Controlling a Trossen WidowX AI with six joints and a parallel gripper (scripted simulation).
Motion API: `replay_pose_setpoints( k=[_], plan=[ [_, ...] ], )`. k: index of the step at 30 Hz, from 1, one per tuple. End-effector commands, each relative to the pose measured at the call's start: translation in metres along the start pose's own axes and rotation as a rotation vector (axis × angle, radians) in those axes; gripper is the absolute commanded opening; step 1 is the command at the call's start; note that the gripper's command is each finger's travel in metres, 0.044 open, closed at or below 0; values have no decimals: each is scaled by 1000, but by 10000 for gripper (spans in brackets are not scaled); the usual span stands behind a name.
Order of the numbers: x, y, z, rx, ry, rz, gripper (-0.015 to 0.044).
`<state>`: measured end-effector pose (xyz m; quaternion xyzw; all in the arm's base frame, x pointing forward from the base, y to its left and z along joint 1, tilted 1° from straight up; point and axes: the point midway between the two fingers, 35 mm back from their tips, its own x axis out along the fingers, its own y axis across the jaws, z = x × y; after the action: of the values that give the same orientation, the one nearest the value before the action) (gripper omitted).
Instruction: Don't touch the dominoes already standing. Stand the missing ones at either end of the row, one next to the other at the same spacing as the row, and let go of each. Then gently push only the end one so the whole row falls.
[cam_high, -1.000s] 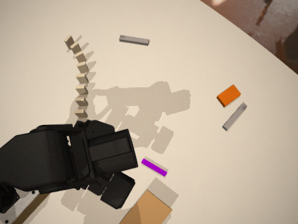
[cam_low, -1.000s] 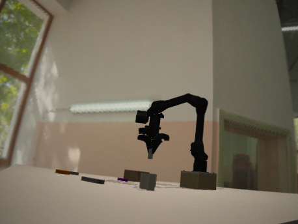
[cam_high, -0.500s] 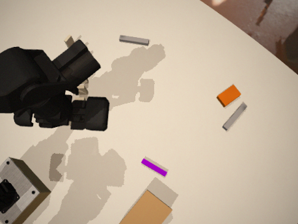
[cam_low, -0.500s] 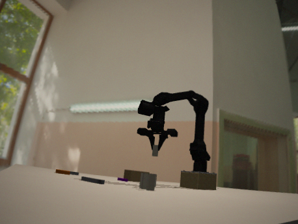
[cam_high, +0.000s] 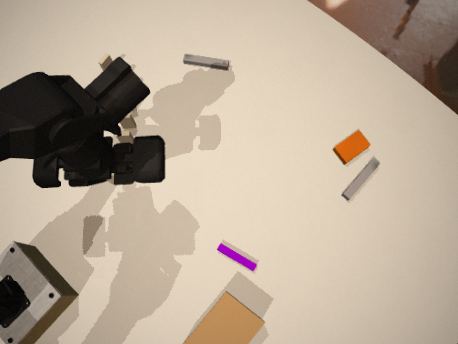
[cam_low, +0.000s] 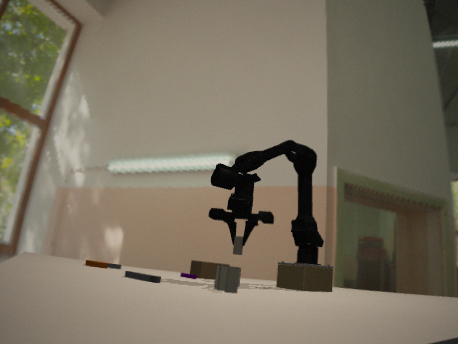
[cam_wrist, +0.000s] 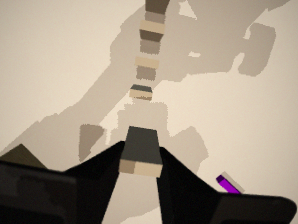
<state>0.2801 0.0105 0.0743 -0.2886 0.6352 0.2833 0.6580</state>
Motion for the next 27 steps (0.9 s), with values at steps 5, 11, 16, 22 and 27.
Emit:
replay_pose_setpoints(
  k=[5,11,16,22,27],
  plan=[
    [45,3,0,2,3,11,107],
    [77,6,-5,4,3,8,107],
    [85,8,-6,5,3,8,107],
    [85,8,-6,5,3,8,107],
    [85,8,-6,5,3,8,160]
  ],
)
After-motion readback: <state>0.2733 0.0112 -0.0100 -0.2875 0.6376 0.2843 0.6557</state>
